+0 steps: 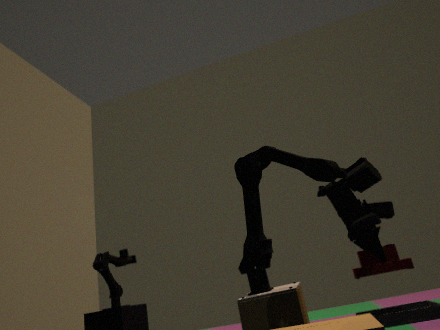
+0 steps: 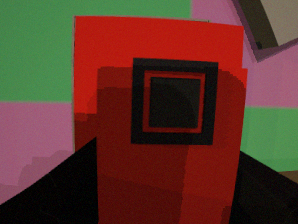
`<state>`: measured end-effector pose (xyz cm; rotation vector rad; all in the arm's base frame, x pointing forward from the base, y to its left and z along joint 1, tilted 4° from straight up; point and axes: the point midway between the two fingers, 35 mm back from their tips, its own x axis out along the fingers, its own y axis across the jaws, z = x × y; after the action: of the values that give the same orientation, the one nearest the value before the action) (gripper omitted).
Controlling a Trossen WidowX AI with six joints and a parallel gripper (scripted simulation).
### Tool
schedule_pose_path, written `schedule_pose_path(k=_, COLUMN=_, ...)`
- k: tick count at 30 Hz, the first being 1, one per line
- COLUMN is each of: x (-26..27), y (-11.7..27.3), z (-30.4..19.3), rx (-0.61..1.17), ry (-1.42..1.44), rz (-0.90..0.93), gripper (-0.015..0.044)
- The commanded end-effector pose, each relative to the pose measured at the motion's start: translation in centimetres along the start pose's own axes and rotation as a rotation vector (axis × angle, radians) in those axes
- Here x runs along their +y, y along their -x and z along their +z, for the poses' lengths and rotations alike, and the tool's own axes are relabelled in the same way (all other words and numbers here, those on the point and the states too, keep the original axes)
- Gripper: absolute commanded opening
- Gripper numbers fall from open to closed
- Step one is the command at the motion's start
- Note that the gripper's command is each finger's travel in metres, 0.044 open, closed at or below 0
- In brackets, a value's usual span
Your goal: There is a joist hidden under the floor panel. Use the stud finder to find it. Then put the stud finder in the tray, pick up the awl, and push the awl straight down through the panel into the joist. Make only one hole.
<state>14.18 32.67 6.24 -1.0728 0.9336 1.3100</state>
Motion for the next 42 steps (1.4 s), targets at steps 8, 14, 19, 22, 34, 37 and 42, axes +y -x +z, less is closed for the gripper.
schedule_pose_path(k=8, x=0.6, y=-1.2, z=0.1, rx=-0.006, ry=0.017, rz=-0.004, gripper=0.0000)
schedule_pose_path(k=14, x=0.5, y=-2.6, z=-0.2, rx=-0.005, ry=0.017, rz=-0.004, gripper=0.0000)
schedule_pose_path(k=19, x=0.5, y=-3.7, z=-0.4, rx=-0.005, ry=0.017, rz=-0.005, gripper=0.0000)
schedule_pose_path(k=22, x=0.5, y=-4.4, z=-0.6, rx=-0.005, ry=0.017, rz=-0.005, gripper=0.0000)
schedule_pose_path(k=34, x=0.5, y=-7.0, z=-1.5, rx=-0.005, ry=0.017, rz=-0.005, gripper=0.0000)
schedule_pose_path(k=37, x=0.5, y=-7.6, z=-1.8, rx=-0.005, ry=0.017, rz=-0.005, gripper=0.0000)
schedule_pose_path(k=42, x=0.6, y=-8.1, z=-2.0, rx=-0.005, ry=0.017, rz=-0.005, gripper=0.0000)
